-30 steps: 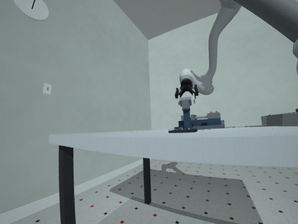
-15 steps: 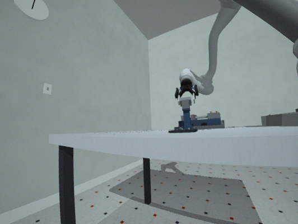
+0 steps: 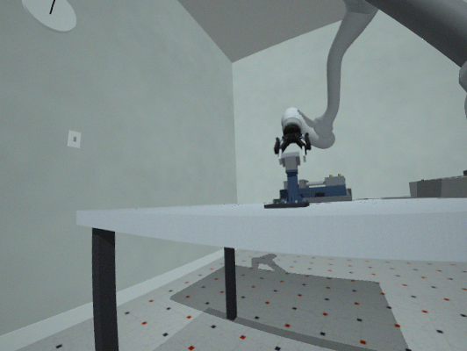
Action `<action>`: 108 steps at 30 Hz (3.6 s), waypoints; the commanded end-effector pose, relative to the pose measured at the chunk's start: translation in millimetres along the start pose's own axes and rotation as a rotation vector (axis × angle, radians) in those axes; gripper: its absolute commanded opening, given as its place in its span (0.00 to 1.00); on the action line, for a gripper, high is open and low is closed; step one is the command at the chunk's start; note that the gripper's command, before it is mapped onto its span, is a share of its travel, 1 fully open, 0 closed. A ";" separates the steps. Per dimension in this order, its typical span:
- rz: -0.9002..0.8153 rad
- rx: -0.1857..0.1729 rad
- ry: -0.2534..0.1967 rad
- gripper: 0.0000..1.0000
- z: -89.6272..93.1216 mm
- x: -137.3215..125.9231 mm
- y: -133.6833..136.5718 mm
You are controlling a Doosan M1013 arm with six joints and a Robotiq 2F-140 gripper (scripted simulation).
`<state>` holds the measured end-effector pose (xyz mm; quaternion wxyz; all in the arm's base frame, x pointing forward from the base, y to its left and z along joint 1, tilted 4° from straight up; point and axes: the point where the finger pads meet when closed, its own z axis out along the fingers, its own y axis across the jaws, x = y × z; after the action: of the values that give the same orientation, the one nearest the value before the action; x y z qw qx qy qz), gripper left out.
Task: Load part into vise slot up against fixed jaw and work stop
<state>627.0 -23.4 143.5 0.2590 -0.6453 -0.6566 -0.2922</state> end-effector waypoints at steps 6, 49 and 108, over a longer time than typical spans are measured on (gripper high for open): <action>-0.007 -0.007 0.009 0.00 -2.5 2.0 3.9; -0.007 -0.007 0.009 0.00 -2.7 2.2 3.7; -0.007 -0.007 0.009 0.00 -19.1 18.4 -0.2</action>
<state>623.5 -22.7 163.4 0.2586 -0.6409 -0.6590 -0.2968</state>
